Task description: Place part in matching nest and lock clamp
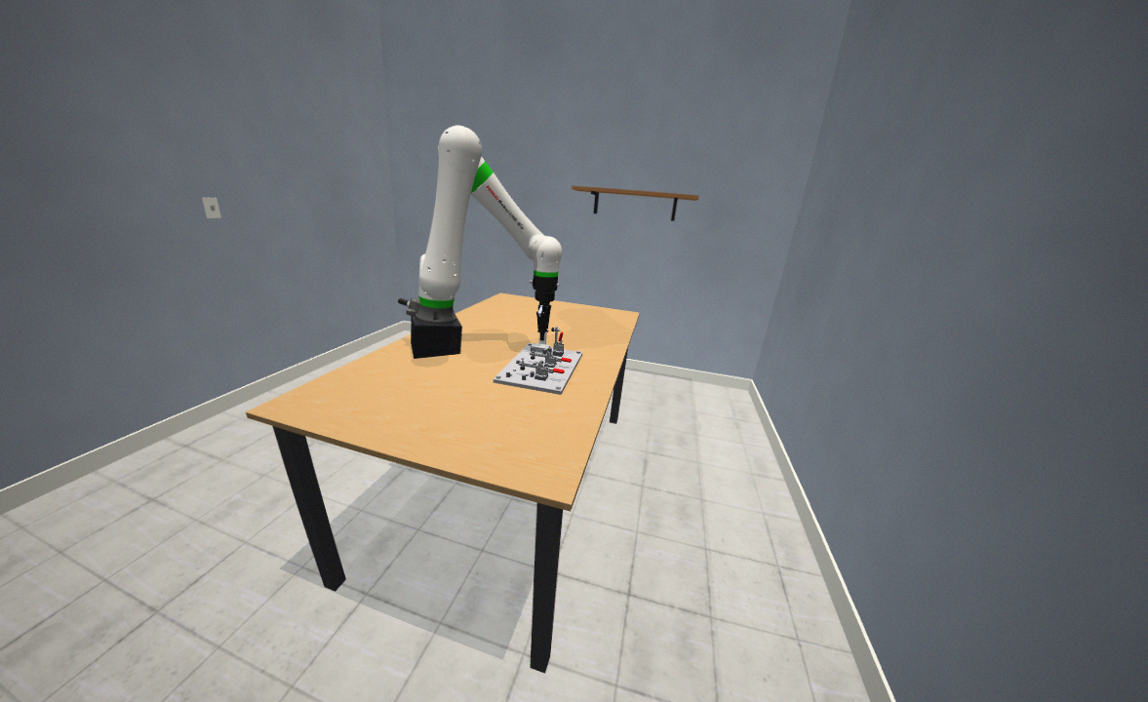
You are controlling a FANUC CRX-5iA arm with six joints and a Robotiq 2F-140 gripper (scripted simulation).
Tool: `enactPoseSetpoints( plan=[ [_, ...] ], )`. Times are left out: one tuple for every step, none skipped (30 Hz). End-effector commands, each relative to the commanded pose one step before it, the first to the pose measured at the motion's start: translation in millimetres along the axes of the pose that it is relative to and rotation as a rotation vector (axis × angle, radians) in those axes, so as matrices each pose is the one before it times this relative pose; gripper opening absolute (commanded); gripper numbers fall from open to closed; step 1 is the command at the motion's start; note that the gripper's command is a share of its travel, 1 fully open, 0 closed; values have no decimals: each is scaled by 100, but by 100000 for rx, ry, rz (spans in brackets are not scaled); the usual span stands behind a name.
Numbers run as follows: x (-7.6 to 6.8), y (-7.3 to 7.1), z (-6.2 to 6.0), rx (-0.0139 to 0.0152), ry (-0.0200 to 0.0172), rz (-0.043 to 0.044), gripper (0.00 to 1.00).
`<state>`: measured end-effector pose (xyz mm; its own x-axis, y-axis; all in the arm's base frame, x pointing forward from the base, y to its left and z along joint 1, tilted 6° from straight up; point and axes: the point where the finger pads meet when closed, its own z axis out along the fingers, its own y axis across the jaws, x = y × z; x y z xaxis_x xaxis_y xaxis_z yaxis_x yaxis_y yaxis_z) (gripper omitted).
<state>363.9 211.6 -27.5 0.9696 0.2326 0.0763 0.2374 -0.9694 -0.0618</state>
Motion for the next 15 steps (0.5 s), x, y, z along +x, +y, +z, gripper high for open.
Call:
enactPoseSetpoints(
  plan=[
    [21, -356, -14, 5, 40, 16, 0],
    [0, -213, 0, 0, 0, 0, 0],
    [0, 0, 0, 0, 0, 0, 0],
    [0, 0, 0, 0, 0, 0, 0],
    [0, -239, 0, 0, 0, 0, 0],
    [0, -249, 0, 0, 0, 0, 0],
    [0, -242, 0, 0, 0, 0, 0],
    [0, -217, 0, 0, 0, 0, 0],
    [0, -179, 0, 0, 0, 0, 0],
    [0, -130, 0, 0, 0, 0, 0],
    [0, -79, 0, 0, 0, 0, 0],
    [0, -34, 0, 0, 0, 0, 0],
    [0, -5, 0, 0, 0, 0, 0],
    [0, 0, -6, 0, 0, 0, 0],
    [0, 0, -37, 0, 0, 0, 0]
  ],
)
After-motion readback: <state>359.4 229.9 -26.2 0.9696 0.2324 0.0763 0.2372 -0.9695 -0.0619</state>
